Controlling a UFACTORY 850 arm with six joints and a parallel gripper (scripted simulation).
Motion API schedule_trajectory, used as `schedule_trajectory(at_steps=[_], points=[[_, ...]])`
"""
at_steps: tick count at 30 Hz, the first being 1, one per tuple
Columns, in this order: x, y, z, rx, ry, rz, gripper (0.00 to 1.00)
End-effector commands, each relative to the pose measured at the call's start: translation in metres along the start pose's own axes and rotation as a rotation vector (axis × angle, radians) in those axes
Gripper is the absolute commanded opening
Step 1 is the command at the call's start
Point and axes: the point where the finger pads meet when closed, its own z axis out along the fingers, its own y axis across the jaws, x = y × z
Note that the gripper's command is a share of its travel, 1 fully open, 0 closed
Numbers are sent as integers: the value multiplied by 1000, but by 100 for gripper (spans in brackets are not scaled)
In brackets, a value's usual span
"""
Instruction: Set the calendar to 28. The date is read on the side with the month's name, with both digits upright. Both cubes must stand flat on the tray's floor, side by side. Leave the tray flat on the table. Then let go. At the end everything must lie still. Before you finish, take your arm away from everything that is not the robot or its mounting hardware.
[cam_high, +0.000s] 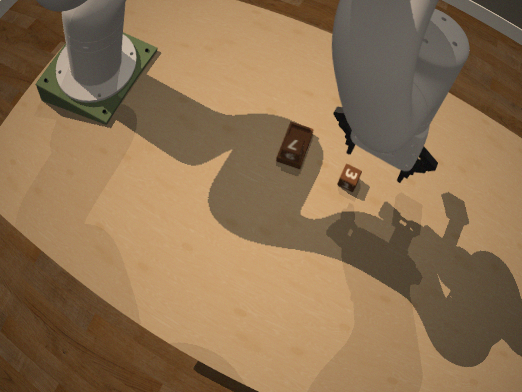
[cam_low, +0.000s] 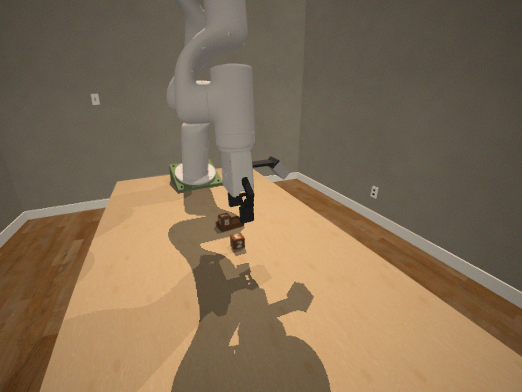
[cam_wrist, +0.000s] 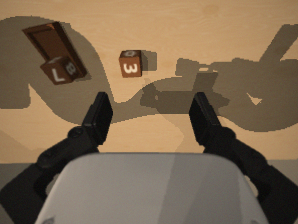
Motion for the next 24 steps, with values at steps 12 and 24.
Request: schedule_trajectory(at_steps=[12, 24], points=[[1, 8, -2, 2, -41, 416, 100], [1, 14, -2, -4, -42, 719, 100]])
